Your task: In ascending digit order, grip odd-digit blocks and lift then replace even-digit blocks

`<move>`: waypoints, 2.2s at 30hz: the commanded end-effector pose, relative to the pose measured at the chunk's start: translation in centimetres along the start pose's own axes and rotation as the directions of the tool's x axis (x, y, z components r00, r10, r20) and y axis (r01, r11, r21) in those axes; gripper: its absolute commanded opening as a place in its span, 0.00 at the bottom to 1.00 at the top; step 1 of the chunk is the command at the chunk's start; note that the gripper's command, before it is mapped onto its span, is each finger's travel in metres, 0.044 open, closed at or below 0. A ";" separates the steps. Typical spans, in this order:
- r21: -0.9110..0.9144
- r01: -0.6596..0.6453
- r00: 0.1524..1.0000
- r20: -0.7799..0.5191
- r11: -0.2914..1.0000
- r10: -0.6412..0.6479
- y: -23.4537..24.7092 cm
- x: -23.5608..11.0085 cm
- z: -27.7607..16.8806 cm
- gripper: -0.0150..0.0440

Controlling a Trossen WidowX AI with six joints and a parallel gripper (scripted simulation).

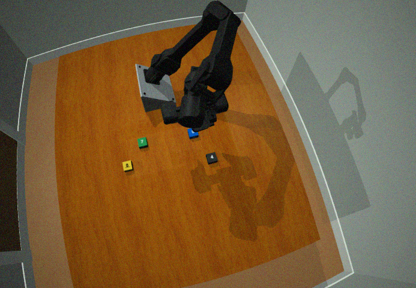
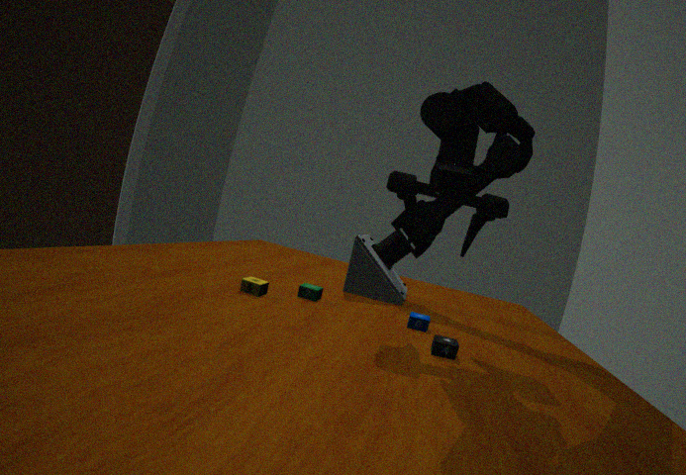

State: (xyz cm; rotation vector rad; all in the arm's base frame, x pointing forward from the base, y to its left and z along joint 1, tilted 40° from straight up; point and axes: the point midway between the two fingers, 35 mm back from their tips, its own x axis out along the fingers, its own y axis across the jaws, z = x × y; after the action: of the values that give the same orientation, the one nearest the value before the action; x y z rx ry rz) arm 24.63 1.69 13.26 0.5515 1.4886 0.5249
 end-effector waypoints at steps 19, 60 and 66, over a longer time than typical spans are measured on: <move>0.002 -0.008 1.000 0.005 1.000 0.008 4.3 -0.1 9.1 0.93; 0.006 -0.004 1.000 0.001 1.000 0.004 0.1 4.8 0.3 0.93; 0.006 -0.009 1.000 0.001 1.000 0.009 0.2 8.1 -0.1 0.93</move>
State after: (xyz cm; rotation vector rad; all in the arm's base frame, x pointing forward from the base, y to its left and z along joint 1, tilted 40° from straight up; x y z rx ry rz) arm 24.91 5.93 8.40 0.5499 1.4927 0.5280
